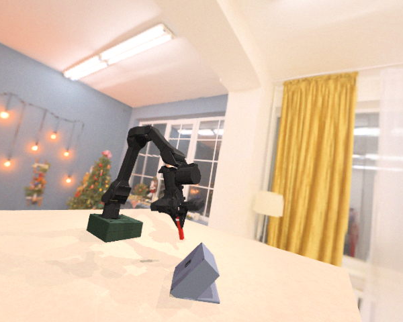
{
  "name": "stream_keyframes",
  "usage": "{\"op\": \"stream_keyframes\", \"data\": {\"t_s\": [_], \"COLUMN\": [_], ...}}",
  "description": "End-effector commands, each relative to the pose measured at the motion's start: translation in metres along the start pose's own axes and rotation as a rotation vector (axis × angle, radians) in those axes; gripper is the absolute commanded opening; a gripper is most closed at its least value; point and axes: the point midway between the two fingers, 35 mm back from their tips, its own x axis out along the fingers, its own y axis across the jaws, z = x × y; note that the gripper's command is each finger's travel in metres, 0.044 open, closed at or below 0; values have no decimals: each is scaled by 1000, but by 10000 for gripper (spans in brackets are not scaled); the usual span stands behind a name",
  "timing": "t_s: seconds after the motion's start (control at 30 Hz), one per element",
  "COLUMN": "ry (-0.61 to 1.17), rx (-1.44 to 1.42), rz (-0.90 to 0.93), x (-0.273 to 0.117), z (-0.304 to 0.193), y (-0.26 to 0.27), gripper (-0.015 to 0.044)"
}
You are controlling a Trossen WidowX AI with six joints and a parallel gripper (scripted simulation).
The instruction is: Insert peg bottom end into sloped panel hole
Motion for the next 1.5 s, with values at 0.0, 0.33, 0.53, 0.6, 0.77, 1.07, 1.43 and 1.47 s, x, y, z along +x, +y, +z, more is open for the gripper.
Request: {"op": "stream_keyframes", "data": {"t_s": [0.0,0.33,0.53,0.6,0.77,1.07,1.43,1.47], "ry": [15,42,58,64,78,104,137,140], "rx": [44,138,194,212,258,339,436,445], "rz": [18,57,81,89,108,143,186,190], "x": [-1,-3,-5,-6,-8,-11,-16,-17], "z": [4,16,24,26,32,44,57,59], "y": [2,5,7,7,8,10,11,11], "gripper": [0,0,0,0,0,0,0,0]}}
